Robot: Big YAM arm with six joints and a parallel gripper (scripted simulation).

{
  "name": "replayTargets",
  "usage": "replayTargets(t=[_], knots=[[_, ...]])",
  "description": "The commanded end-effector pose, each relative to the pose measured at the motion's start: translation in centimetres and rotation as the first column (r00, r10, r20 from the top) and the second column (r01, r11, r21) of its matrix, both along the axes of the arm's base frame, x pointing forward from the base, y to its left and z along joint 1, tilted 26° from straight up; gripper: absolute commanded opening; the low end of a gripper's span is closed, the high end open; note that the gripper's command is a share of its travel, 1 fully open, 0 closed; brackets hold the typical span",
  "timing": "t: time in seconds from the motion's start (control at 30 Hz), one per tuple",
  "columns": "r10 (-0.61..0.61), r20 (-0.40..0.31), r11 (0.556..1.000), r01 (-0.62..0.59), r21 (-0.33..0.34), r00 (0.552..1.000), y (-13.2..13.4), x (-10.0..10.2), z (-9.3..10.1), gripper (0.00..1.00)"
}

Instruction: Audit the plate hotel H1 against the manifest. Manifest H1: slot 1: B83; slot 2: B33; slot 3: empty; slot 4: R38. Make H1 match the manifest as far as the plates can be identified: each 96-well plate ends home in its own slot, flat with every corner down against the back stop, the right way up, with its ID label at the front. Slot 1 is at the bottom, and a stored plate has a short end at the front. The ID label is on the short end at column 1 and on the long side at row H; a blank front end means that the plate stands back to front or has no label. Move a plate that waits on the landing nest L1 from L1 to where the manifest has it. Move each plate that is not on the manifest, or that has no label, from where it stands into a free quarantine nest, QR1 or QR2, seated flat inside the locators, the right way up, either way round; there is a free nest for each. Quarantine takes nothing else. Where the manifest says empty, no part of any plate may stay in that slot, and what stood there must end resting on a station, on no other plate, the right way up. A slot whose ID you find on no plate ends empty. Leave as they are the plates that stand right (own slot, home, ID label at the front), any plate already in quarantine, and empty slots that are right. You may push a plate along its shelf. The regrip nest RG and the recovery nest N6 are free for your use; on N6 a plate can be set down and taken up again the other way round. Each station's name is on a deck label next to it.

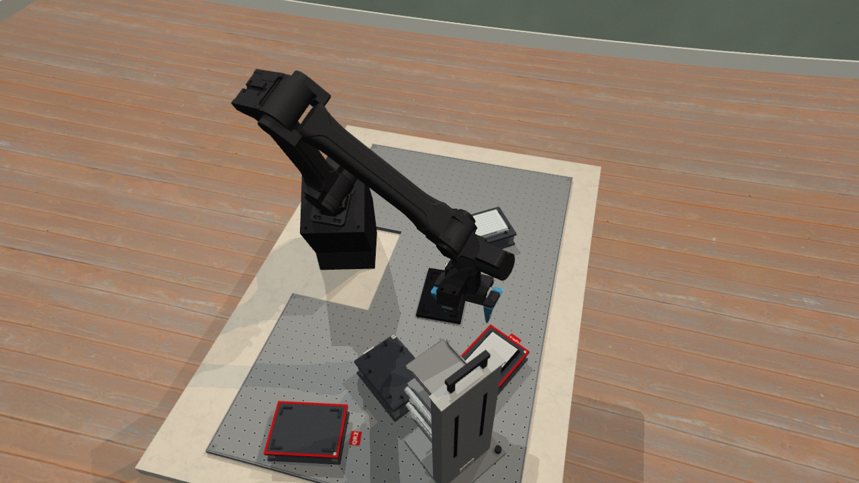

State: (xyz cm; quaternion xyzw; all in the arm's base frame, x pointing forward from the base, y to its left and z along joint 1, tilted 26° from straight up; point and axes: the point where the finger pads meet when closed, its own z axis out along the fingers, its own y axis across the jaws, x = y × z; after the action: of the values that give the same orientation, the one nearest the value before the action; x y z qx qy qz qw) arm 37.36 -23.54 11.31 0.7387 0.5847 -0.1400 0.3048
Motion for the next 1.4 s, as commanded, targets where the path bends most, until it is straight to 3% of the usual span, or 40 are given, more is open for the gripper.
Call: replayTargets(t=[0.0,0.23,0.27,0.3,0.73,0.8,1.3,1.37], knots=[[0.088,-0.022,0.994,-0.089,-0.068,0.996,-1.0,-0.5,1.3,1.00],[0.167,-0.066,0.975,-0.175,-0.137,0.984,-1.4,-2.1,1.3,1.00],[0.185,-0.100,0.971,-0.197,-0.132,0.978,-1.4,-2.4,0.1,1.00],[0.199,-0.084,0.964,-0.210,-0.162,0.976,-1.5,-2.7,1.3,1.00],[0.377,-0.225,0.847,-0.433,-0.308,0.899,-2.4,-6.9,1.4,1.00],[0.377,-0.225,0.847,-0.433,-0.308,0.899,-2.4,-6.9,1.4,1.00],[0.512,-0.417,0.625,-0.659,-0.419,0.751,-3.6,-11.8,1.5,1.00],[0.512,-0.417,0.625,-0.659,-0.419,0.751,-3.6,-11.8,1.5,1.00]])
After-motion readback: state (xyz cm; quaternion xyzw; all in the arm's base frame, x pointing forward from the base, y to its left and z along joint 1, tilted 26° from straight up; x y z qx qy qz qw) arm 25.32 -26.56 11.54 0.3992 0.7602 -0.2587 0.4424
